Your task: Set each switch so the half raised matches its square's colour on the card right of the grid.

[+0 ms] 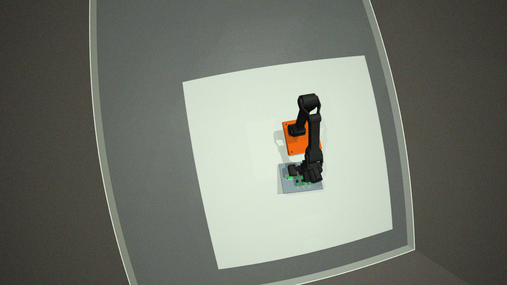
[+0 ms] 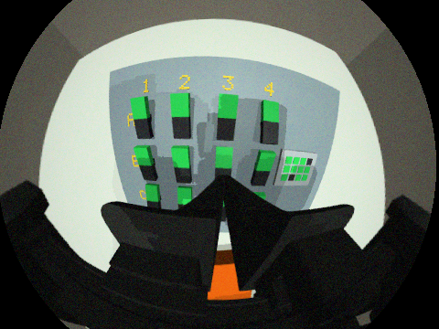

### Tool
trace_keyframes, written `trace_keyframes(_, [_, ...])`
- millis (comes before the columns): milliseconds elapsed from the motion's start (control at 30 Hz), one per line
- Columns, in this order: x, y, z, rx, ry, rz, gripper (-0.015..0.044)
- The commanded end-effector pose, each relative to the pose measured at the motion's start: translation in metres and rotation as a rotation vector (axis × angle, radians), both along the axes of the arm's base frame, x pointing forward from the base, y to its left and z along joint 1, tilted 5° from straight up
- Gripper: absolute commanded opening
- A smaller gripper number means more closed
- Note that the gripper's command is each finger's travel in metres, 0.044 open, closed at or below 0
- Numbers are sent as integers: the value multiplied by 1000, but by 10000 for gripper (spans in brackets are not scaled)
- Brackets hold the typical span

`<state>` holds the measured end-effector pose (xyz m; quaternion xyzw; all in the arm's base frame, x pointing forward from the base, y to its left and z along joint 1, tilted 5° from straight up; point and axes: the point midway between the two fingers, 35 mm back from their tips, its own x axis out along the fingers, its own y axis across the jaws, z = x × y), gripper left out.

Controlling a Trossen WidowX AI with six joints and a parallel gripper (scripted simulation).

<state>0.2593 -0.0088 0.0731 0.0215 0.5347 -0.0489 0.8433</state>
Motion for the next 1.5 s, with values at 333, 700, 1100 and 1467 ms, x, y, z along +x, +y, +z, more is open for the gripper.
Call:
trace_keyframes(333, [1,0,-2,2,-1,4,0])
trace_keyframes(700, [-1,1,7,1,3,1,0])
trace_keyframes(1100, [-29,24,52,9,35,3,0])
trace_keyframes(1467, [-52,77,38,12,29,4,0])
